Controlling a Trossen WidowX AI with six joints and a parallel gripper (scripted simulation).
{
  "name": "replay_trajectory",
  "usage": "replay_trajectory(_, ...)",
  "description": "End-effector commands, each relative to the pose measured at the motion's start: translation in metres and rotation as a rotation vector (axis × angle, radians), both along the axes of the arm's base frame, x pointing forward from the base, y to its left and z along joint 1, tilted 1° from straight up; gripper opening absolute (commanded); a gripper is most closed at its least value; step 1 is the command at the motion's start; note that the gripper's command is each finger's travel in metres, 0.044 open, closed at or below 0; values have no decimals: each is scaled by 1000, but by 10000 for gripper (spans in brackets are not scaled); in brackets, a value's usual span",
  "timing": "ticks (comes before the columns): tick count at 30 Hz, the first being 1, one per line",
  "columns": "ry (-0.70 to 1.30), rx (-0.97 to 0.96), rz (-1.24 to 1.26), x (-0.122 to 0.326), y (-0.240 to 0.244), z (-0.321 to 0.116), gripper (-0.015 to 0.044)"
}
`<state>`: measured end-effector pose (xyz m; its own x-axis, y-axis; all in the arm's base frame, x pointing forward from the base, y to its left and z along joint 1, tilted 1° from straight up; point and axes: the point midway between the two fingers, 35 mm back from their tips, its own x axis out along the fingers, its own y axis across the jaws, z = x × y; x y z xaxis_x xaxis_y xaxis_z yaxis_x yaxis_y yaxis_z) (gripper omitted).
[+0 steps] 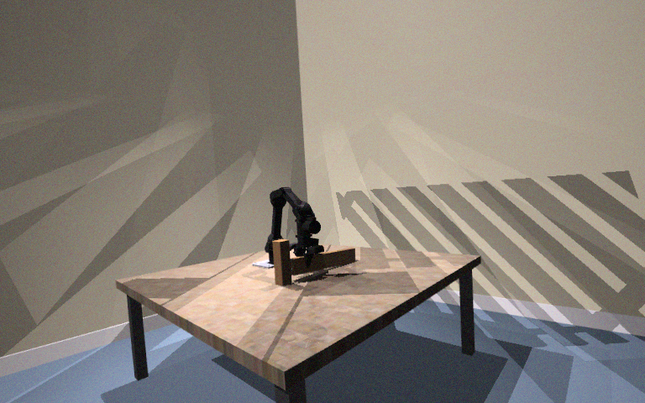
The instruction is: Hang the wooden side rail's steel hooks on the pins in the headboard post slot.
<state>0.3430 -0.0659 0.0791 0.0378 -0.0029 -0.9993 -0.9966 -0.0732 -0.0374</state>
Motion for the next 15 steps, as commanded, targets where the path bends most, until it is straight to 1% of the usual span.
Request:
replay_trajectory(1, -6, -6, 6, 1, -1, 3, 0)
replay_trajectory(15, -6, -6, 6, 2, -2, 4, 0)
